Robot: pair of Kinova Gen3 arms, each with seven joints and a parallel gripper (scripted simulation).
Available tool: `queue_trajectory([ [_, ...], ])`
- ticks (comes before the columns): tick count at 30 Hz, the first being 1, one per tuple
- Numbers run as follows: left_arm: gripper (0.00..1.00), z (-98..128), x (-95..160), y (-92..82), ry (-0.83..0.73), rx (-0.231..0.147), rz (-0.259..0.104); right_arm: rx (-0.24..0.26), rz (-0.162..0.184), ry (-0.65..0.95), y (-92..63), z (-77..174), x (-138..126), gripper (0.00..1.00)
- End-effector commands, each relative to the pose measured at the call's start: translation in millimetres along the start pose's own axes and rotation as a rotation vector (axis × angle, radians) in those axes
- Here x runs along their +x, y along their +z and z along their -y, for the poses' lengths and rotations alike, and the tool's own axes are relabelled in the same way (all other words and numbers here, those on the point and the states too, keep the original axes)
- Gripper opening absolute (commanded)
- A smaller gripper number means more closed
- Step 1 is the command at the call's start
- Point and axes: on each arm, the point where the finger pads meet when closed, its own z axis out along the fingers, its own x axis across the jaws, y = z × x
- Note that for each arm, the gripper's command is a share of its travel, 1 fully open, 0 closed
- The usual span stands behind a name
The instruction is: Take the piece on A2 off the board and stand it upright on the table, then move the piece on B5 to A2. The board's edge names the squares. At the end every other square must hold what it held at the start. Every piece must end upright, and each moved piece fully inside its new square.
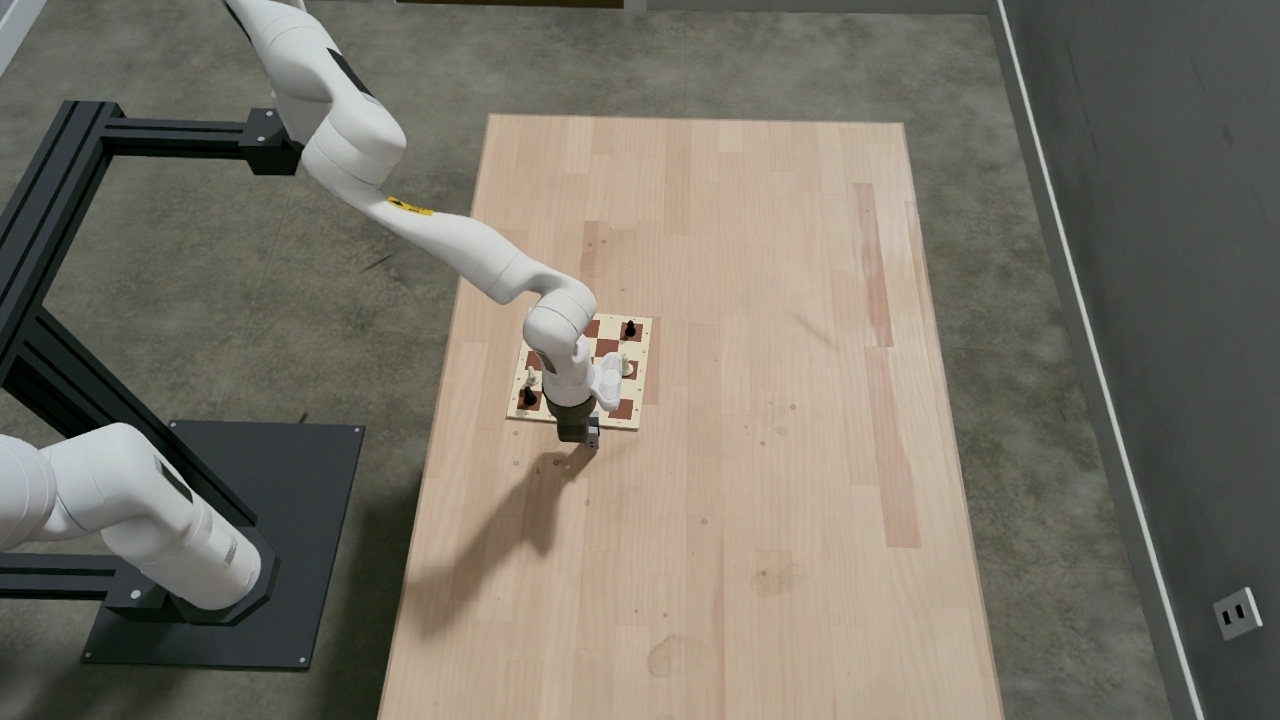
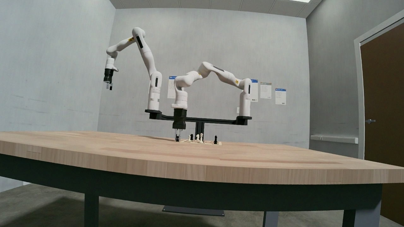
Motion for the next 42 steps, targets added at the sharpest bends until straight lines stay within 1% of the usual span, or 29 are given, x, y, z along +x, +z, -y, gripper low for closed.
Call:
queue_trajectory([
  [1, 0.54, 1, 1, -1.7, 0.000, 0.002, -0.002, -0.002, 0.000, 0.000, -0.7, 0, 0, 1.00],
  [3, 0.54, 1, 1, -1.7, 0.000, 0.002, -0.002, -0.002, 0.000, 0.000, -0.7, 0, 0, 1.00],
  [4, 0.68, 1, 1, -1.7, 0.000, 0.002, -0.002, -0.002, 0.000, 0.000, -0.7, 0, 0, 1.00],
  [16, 0.68, 1, 1, -1.9, 0.000, 0.002, -0.002, -0.002, 0.000, 0.000, -0.7, 0, 0, 1.00],
  [20, 0.68, 1, 1, -6.5, 0.000, 0.002, -0.002, -0.002, 0.000, 0.000, -0.7, 0, 0, 1.00],
  [24, 0.68, 1, 1, -19.3, 0.000, 0.002, -0.002, -0.002, 0.000, 0.000, -0.7, 0, 0, 1.00],
  [30, 0.68, 1, 1, -50.4, 0.000, 0.002, -0.002, -0.002, 0.000, 0.000, -0.7, 0, 0, 1.00],
  [32, 0.68, 1, 1, -50.4, 0.000, 0.002, -0.002, -0.002, 0.000, 0.000, -0.7, 0, 0, 1.00],
  [38, 0.68, 1, 1, -79.8, 0.000, 0.002, -0.002, -0.002, 0.000, 0.000, -0.7, 0, 0, 1.00],
  [42, 0.68, 1, 1, -89.8, 0.000, 0.002, -0.002, -0.002, 0.000, 0.000, -0.7, 0, 0, 1.00],
])
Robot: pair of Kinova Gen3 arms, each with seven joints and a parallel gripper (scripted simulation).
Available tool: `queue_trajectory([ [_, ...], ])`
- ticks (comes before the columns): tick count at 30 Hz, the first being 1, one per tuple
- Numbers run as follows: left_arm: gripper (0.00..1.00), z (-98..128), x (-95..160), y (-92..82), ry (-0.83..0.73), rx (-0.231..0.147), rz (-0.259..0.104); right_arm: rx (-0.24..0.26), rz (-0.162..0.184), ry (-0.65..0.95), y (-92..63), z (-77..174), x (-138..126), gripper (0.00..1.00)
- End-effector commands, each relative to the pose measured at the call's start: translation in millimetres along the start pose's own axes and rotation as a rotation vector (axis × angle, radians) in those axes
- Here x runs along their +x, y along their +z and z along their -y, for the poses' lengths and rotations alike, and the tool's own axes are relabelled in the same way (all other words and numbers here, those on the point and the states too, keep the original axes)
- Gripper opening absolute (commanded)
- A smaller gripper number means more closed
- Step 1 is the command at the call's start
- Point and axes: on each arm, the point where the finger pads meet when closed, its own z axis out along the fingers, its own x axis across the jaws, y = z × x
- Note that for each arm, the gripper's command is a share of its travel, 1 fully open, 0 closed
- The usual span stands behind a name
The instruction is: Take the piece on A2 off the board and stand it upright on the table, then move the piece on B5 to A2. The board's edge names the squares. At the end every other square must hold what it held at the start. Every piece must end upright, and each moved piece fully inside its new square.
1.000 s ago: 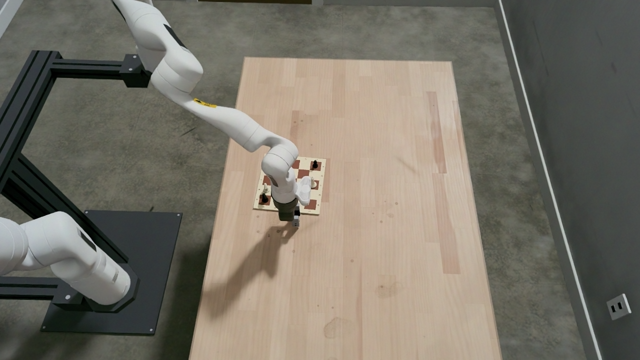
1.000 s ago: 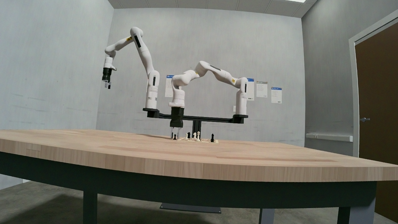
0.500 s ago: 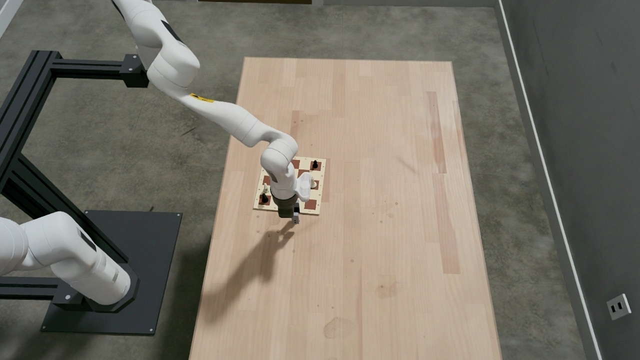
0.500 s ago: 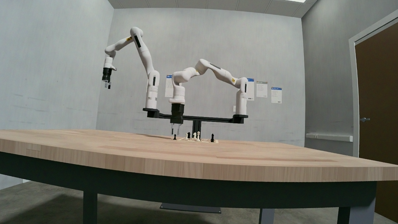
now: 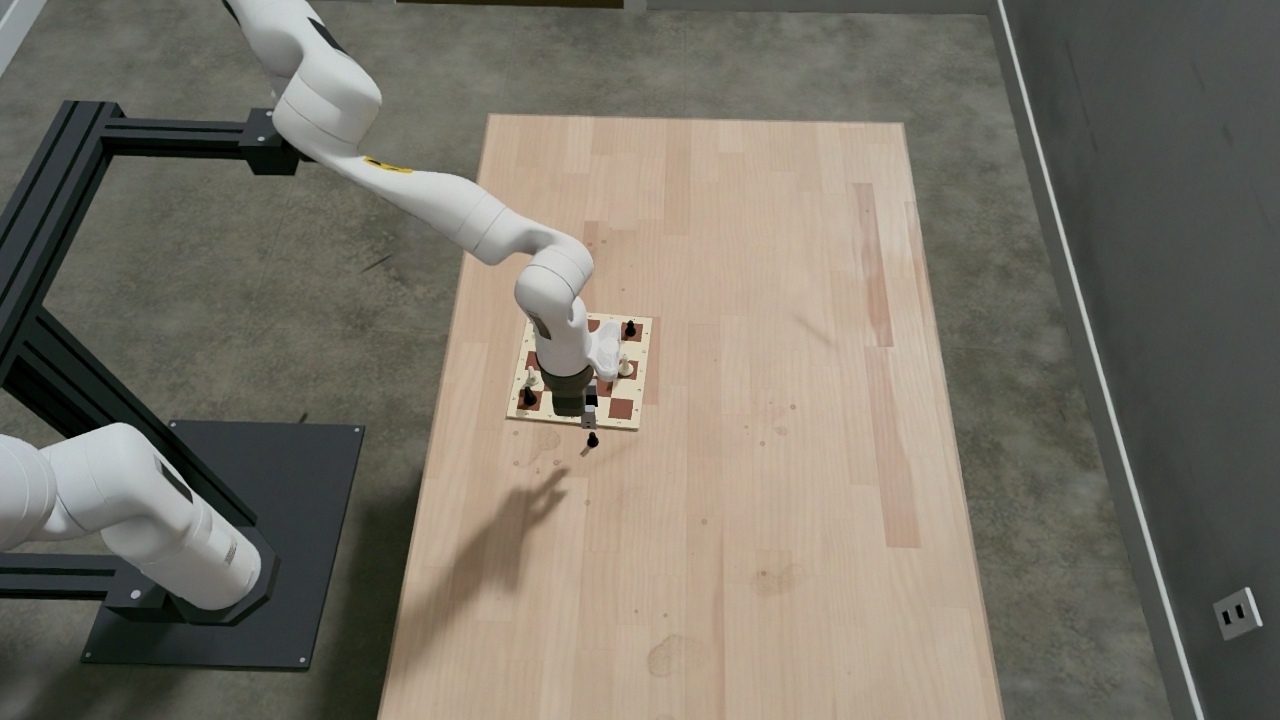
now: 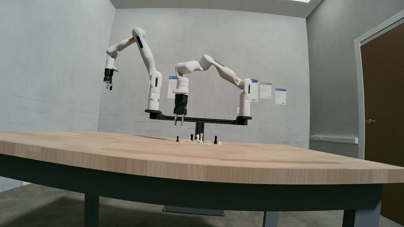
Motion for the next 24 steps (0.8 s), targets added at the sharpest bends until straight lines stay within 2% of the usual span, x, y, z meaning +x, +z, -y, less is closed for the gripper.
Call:
queue_trajectory([
  [1, 0.68, 0.6, 0.7, -6.4, 0.000, 0.002, -0.002, -0.002, 0.000, 0.000, -0.7, -0.4, 0.0, 1.00],
  [4, 0.68, 0.6, 0.7, -7.3, 0.000, 0.002, -0.002, -0.002, 0.000, 0.000, -0.7, -0.4, 0.0, 1.00],
  [5, 1.00, 0.6, 0.7, -7.3, 0.000, 0.002, -0.002, -0.002, 0.000, 0.000, -0.7, -0.4, 0.0, 1.00],
  [24, 1.00, 0.6, 0.7, -7.3, 0.000, 0.002, -0.002, -0.002, 0.000, 0.000, -0.7, -0.4, 0.0, 1.00],
])
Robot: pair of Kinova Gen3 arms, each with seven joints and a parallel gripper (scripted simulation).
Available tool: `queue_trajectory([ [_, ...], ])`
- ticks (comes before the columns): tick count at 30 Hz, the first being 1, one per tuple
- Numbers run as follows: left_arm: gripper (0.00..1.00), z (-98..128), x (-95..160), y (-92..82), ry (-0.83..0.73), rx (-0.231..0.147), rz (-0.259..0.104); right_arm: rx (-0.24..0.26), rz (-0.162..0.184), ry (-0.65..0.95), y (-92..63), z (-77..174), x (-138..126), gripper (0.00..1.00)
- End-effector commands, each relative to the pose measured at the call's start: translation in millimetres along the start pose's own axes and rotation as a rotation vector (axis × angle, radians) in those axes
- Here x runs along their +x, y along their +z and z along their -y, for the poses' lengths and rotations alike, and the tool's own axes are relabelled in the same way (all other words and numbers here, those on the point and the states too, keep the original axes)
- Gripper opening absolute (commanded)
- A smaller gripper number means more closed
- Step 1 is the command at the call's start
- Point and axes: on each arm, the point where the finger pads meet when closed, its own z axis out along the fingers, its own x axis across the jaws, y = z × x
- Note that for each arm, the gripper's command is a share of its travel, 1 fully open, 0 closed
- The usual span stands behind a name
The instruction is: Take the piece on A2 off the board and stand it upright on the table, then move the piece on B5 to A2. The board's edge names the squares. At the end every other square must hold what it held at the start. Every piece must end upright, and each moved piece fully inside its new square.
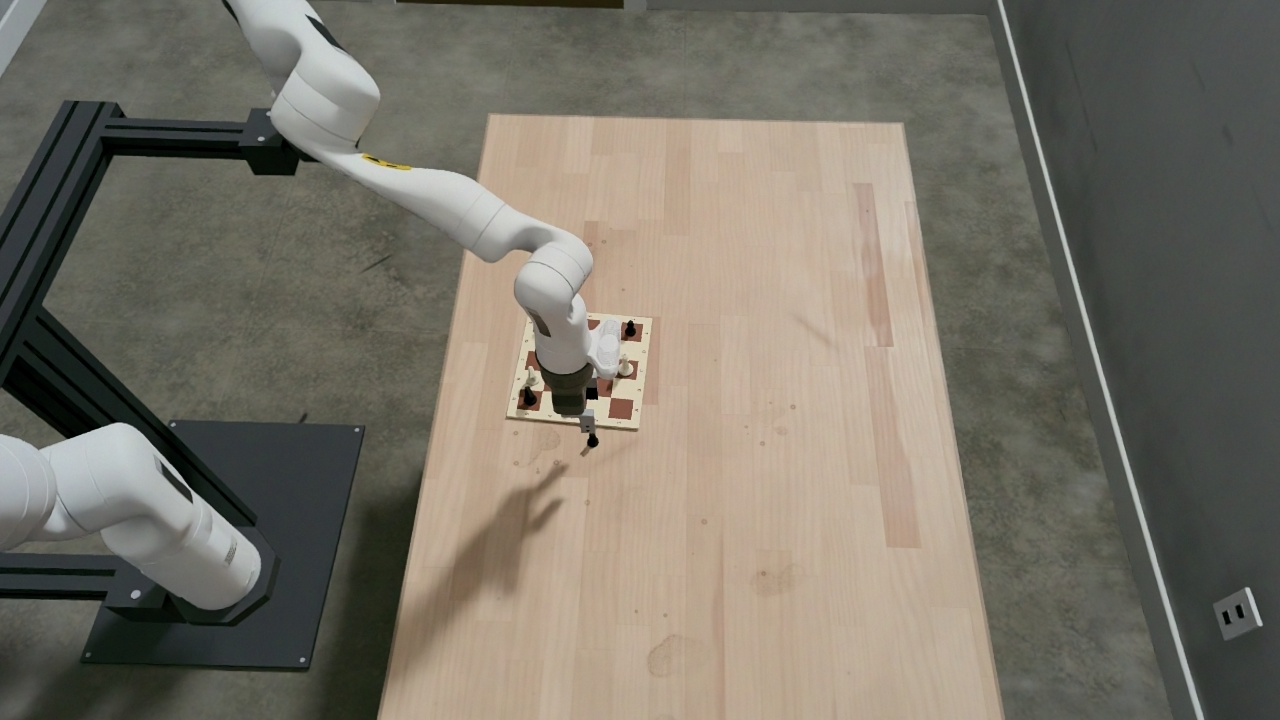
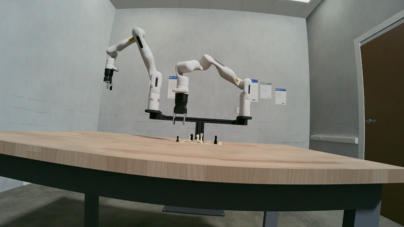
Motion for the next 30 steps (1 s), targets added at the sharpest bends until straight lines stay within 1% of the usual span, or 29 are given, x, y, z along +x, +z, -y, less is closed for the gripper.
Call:
queue_trajectory([
  [1, 1.00, 1, 1, -1.6, 0.000, 0.002, -0.002, -0.002, 0.000, 0.000, -0.7, 0, 0, 1.00],
  [17, 1.00, 1, -3, -2.2, 0.041, 0.004, -0.005, -0.002, 0.000, 0.000, -0.7, 0, 0, 1.00],
  [23, 1.00, 1, -10, -3.2, 0.112, 0.007, -0.009, -0.002, 0.000, 0.000, -0.7, 0, 0, 1.00],
  [30, 1.00, -3, -23, -4.5, 0.246, 0.012, -0.013, -0.002, 0.000, 0.000, -0.7, 0, 0, 1.00],
])
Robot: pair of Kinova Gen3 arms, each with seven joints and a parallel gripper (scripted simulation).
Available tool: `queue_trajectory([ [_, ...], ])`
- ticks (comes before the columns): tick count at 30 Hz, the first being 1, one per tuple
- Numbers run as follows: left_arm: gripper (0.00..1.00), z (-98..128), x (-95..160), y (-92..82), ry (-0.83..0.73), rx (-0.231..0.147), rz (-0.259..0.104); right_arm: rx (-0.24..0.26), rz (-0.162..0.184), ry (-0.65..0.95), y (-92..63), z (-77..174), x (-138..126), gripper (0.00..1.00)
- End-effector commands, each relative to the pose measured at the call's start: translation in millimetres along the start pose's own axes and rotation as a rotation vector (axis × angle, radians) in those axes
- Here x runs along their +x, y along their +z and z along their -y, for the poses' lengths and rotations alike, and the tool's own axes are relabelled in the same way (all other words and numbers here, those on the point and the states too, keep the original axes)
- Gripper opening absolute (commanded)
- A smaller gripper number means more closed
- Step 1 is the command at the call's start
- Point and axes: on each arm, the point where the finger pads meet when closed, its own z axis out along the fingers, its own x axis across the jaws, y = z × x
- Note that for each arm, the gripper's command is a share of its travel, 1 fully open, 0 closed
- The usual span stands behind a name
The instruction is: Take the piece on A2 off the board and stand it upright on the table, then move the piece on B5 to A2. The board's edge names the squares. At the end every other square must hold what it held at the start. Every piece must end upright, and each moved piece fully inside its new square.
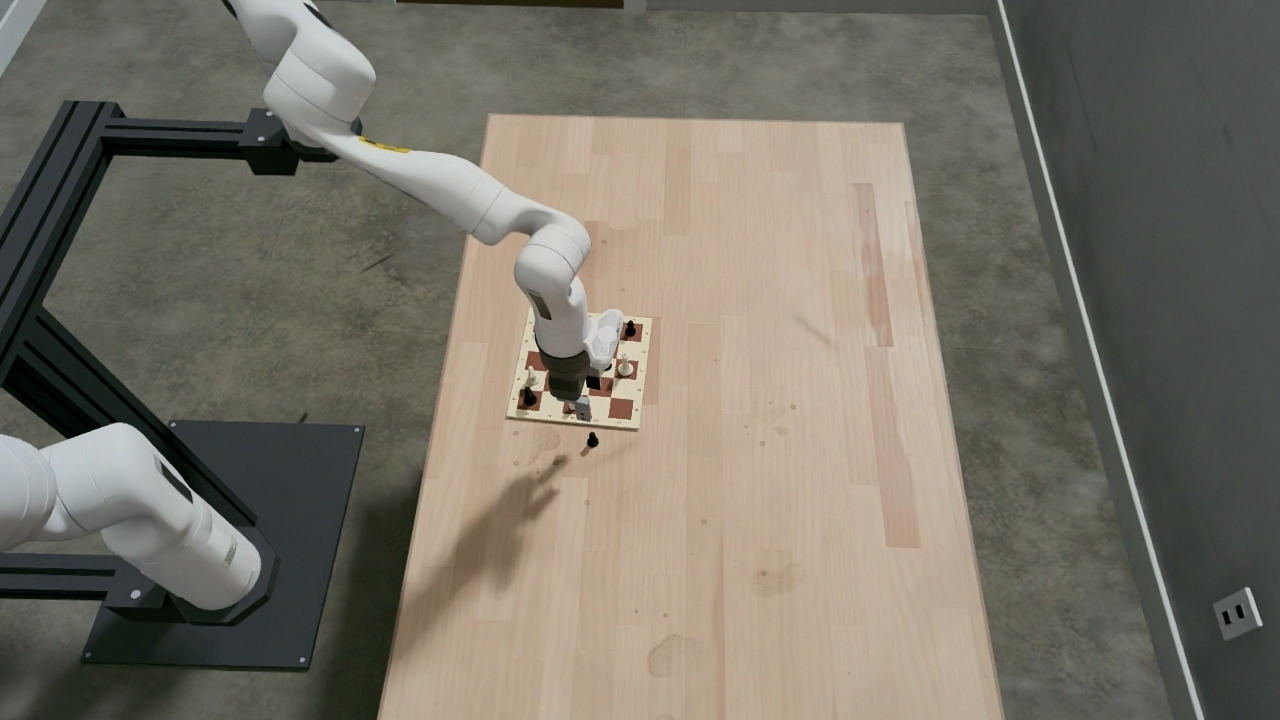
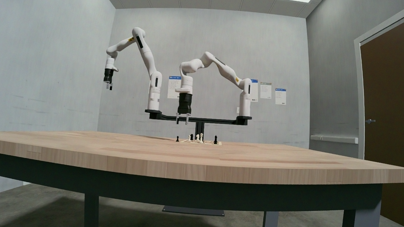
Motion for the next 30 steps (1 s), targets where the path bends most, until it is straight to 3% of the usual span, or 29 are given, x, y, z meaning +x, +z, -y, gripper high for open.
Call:
queue_trajectory([
  [1, 1.00, -3, -6, -2.2, 0.078, 0.008, -0.008, -0.002, 0.000, 0.000, -0.7, 0, 0, 1.00],
  [21, 1.00, -47, -39, -4.5, 0.541, 0.011, -0.006, -0.002, 0.000, 0.000, -0.7, 0, 0, 1.00],
  [30, 1.00, -81, -54, -6.1, 0.799, 0.004, -0.001, -0.002, 0.000, 0.000, -0.7, 0, 0, 1.00],
])
